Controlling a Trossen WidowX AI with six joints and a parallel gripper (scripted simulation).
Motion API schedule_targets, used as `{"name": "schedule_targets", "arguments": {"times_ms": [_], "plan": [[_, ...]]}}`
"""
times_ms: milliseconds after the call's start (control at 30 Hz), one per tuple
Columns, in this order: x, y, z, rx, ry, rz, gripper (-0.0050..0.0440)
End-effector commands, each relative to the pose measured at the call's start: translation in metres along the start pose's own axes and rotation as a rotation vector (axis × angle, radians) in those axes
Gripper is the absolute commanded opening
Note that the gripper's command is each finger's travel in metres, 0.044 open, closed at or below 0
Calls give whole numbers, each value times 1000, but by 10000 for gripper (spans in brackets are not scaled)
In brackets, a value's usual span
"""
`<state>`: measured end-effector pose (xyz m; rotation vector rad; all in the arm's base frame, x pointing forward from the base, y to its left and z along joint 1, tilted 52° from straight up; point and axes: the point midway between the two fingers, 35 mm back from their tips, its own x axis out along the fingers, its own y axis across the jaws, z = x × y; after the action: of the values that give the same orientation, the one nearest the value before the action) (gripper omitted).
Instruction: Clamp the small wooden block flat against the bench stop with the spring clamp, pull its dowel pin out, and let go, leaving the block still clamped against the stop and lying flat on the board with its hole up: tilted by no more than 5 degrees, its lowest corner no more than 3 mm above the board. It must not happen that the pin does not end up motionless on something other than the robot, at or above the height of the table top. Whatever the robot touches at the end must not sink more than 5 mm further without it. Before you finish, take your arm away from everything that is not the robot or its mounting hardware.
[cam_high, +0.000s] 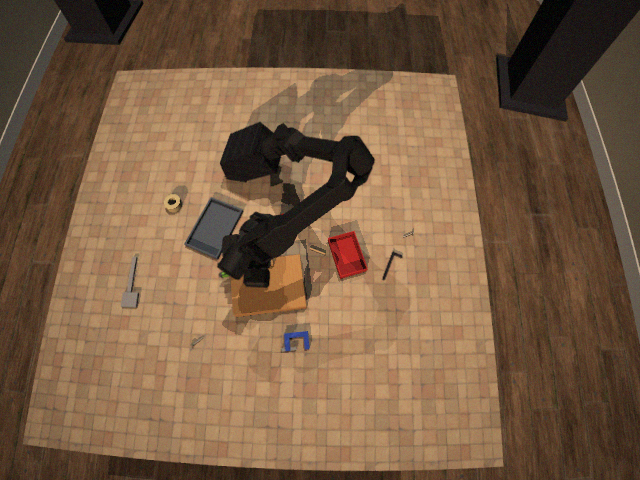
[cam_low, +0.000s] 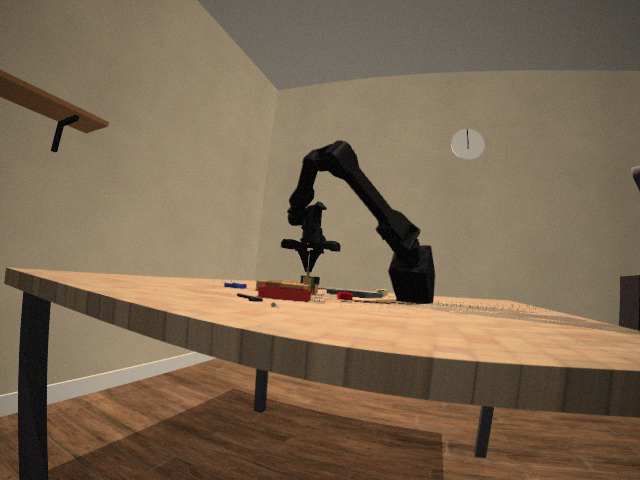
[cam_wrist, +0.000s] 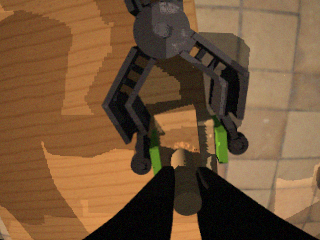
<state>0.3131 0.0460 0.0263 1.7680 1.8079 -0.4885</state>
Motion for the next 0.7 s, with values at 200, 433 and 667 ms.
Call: {"name": "schedule_targets", "arguments": {"times_ms": [200,433,667], "plan": [[-2,0,0,303,0,4,0],[-2,0,0,427,0,4,0],[-2,0,0,511,0,4,0]]}}
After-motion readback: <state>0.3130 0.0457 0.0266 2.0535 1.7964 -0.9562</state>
